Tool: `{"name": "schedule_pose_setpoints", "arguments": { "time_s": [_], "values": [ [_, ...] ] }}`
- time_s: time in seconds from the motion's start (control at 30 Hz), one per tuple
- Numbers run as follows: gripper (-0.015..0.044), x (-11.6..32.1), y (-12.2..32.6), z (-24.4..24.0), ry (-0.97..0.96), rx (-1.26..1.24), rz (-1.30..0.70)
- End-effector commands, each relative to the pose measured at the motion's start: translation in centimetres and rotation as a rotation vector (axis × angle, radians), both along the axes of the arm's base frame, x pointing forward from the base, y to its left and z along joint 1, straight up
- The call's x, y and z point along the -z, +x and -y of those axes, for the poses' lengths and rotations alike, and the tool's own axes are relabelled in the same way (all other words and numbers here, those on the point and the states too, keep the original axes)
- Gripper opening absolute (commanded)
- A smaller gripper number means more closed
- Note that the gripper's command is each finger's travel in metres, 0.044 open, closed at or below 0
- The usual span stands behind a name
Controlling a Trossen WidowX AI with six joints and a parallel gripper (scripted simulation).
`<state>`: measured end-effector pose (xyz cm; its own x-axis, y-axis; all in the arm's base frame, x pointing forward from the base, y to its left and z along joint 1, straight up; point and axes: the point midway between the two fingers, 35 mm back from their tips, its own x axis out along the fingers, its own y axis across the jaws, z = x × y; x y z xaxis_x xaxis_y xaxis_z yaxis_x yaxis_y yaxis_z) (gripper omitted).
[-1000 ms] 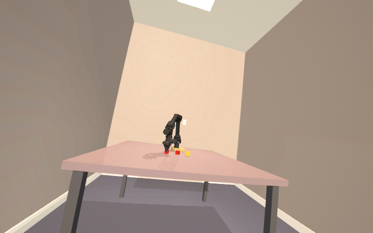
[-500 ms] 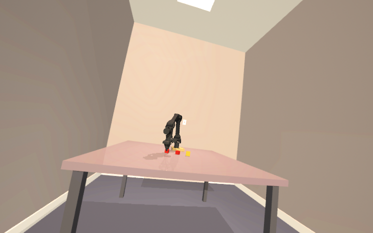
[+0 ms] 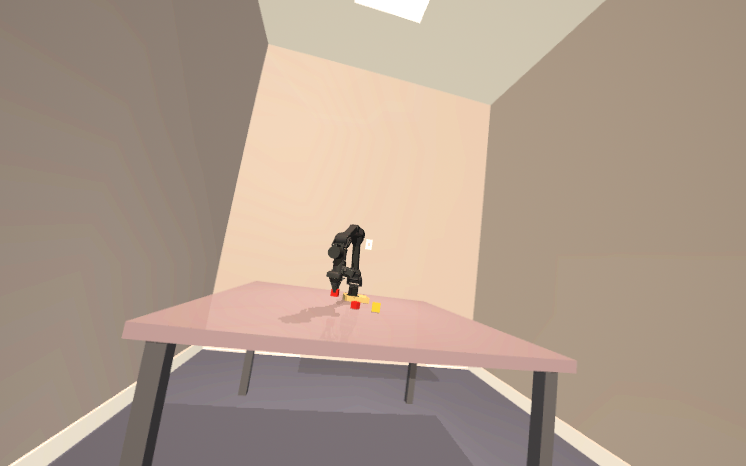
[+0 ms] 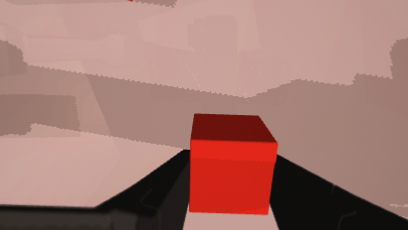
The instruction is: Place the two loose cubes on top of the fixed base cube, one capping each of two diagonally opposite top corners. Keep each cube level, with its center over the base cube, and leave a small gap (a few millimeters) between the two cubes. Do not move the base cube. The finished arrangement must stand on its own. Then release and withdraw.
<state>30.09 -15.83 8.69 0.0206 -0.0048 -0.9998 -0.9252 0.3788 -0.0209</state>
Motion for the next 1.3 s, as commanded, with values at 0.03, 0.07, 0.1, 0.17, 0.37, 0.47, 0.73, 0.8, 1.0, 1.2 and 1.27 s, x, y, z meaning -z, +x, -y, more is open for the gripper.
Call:
{"name": "schedule_pose_setpoints", "arguments": {
  "time_s": [0.03,0.07,0.1,0.17,0.37,0.47,0.73,0.8,1.0,1.2,1.27],
  "values": [
    [0.0105,-2.3,0.1,0.1,-0.010,0.005,0.015],
    [0.0105,-2.6,0.0,0.1,-0.010,0.005,0.015],
    [0.0105,-3.0,0.0,0.1,-0.010,0.005,0.015],
    [0.0105,-3.6,-0.1,0.0,-0.010,0.005,0.015],
    [0.0105,-5.2,-0.4,-0.1,-0.011,0.006,0.014],
    [0.0105,-5.5,-0.4,-0.1,-0.011,0.006,0.014],
    [0.0105,-5.3,0.0,-1.3,-0.006,0.124,0.016],
    [0.0105,-5.2,0.2,-1.8,-0.004,0.176,0.017],
    [0.0105,-4.9,0.6,-3.5,0.002,0.334,0.018],
    [0.0105,-4.7,1.0,-5.1,0.008,0.491,0.019],
    [0.0105,-4.6,1.1,-5.7,0.010,0.544,0.020]
  ]
}}
